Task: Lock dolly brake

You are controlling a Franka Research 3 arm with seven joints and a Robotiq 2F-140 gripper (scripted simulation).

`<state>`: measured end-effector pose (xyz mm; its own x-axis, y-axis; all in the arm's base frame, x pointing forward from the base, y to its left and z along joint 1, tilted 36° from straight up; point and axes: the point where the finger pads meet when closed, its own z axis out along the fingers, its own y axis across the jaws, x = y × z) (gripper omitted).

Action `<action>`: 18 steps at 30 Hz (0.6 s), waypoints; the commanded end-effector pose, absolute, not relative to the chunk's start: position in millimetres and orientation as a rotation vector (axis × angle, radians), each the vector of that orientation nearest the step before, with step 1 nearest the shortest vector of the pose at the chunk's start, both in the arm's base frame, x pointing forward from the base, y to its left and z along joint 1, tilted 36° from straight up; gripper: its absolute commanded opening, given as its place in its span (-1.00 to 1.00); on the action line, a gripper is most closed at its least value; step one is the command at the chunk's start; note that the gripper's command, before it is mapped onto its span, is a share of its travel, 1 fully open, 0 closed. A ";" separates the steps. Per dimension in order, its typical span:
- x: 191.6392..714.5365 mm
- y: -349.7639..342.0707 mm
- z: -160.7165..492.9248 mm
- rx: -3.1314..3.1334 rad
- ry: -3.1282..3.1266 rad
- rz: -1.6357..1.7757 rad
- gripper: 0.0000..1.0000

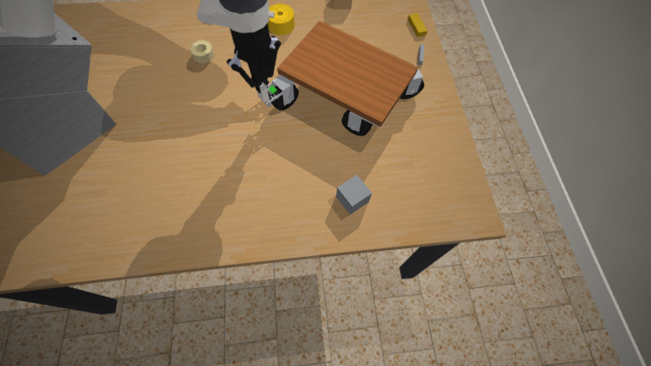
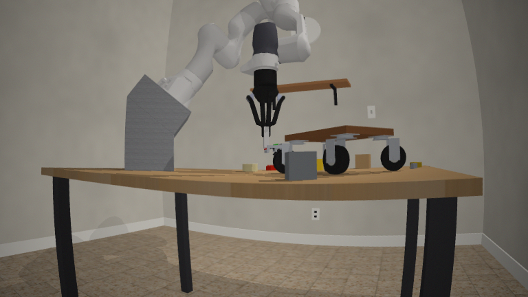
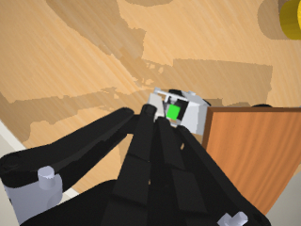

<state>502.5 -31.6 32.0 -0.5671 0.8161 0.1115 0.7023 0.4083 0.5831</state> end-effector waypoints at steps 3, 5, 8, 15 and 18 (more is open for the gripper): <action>502.1 -28.4 30.4 1.340 2.478 0.883 -1.00; 501.8 -28.8 31.1 1.340 2.478 0.883 -1.00; 500.4 -30.1 33.7 1.340 2.478 0.883 -1.00; 488.9 -41.2 55.4 1.340 2.478 0.883 -1.00; 482.2 -47.7 68.0 1.340 2.478 0.883 -1.00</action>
<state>488.6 -45.0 56.7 -0.5874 0.8049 0.0841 0.6820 0.4363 0.5870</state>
